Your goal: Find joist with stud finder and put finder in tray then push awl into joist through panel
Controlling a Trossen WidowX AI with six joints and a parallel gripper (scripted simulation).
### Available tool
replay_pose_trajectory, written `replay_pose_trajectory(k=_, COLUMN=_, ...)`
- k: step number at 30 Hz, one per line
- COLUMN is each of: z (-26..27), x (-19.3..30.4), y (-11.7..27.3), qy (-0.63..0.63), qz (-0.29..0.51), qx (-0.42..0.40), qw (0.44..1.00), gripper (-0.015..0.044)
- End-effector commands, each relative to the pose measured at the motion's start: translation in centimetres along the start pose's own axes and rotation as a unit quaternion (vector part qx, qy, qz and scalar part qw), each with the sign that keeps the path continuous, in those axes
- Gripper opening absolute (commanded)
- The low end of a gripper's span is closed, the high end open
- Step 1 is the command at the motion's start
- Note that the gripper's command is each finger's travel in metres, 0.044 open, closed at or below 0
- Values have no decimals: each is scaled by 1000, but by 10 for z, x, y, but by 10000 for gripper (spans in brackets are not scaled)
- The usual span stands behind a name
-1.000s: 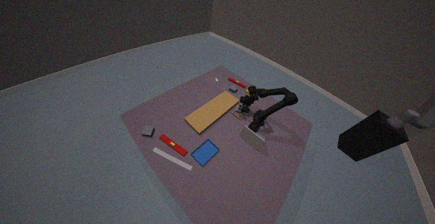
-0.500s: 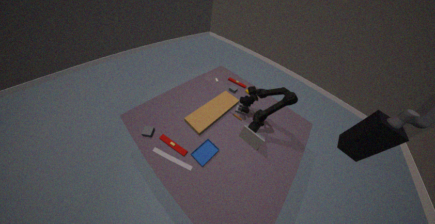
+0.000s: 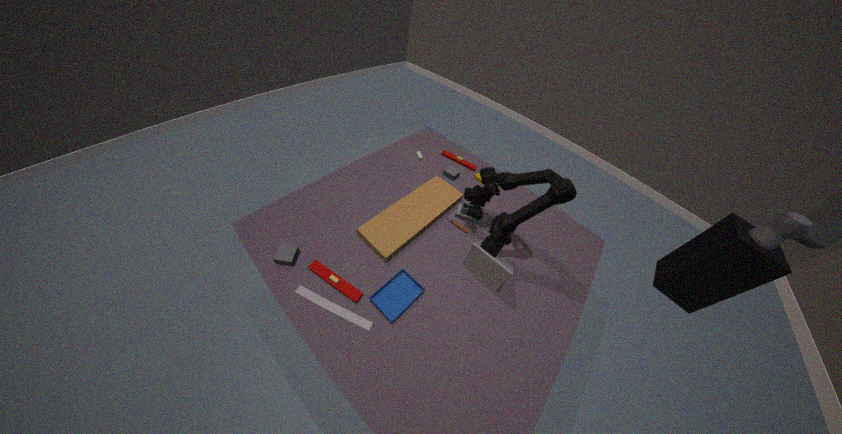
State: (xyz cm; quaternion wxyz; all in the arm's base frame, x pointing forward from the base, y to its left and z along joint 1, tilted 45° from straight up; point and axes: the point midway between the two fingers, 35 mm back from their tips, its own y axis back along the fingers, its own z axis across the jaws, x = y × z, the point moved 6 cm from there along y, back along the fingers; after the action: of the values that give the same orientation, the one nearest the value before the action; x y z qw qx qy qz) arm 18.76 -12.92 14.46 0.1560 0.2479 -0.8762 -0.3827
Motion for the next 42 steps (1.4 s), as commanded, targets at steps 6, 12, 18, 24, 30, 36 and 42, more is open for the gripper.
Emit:
replay_pose_trajectory(k=6, z=-1, x=-9, y=15, qy=0, qz=-2, qx=-6, qw=1000, gripper=0)
replay_pose_trajectory(k=12, z=-2, x=-19, y=38, qy=-1, qz=-3, qx=-10, qw=1000, gripper=0)
replay_pose_trajectory(k=18, z=-1, x=-25, y=62, qy=-1, qz=-3, qx=-10, qw=1000, gripper=0)
replay_pose_trajectory(k=24, z=-1, x=-28, y=87, qy=0, qz=-2, qx=-7, qw=1000, gripper=0)
replay_pose_trajectory(k=30, z=0, x=-28, y=97, qy=1, qz=-3, qx=-4, qw=1000, gripper=0)
replay_pose_trajectory(k=36, z=-9, x=-39, y=97, qy=-18, qz=-1, qx=1, qw=1000, gripper=0)
replay_pose_trajectory(k=42, z=-23, x=-61, y=96, qy=-53, qz=0, qx=10, qw=999, gripper=0)
